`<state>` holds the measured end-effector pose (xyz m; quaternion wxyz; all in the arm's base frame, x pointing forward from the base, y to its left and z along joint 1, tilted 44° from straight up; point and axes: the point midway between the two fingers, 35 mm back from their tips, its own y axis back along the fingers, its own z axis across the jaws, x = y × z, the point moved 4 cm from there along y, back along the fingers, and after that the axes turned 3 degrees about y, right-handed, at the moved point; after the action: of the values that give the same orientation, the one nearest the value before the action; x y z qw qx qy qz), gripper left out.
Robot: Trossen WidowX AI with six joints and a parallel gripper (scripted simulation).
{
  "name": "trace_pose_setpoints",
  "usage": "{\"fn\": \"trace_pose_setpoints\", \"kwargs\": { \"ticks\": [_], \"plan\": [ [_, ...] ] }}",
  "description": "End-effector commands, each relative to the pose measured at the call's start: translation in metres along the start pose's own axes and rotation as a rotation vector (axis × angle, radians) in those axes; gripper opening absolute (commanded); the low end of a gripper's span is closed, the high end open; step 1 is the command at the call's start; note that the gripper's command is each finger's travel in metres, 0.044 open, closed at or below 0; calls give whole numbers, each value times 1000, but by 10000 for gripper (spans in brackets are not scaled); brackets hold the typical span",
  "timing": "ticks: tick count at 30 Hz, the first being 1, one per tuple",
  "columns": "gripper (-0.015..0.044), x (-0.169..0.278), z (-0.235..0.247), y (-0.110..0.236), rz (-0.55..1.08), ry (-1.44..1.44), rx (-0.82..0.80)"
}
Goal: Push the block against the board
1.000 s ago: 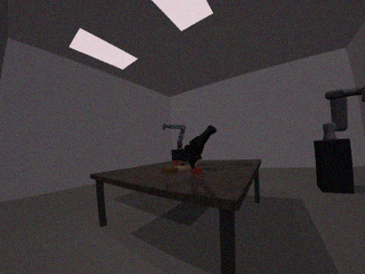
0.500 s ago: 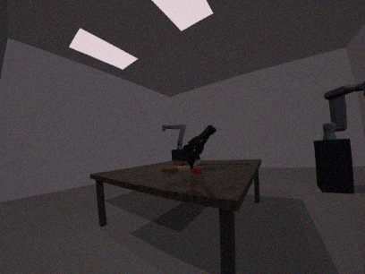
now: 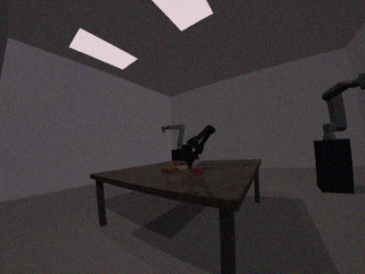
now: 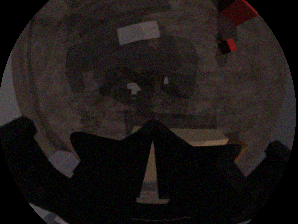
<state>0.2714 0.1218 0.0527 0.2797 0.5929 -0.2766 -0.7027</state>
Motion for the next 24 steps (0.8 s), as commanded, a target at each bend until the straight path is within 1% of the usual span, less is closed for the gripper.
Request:
{"fn": "trace_pose_setpoints", "kwargs": {
  "ticks": [1,21,24],
  "plan": [
    [0,12,3,-5,14,-15,-17],
    [0,41,1,-5,17,-15,-16],
    [0,40,0,-5,17,-15,-16]
  ]
}}
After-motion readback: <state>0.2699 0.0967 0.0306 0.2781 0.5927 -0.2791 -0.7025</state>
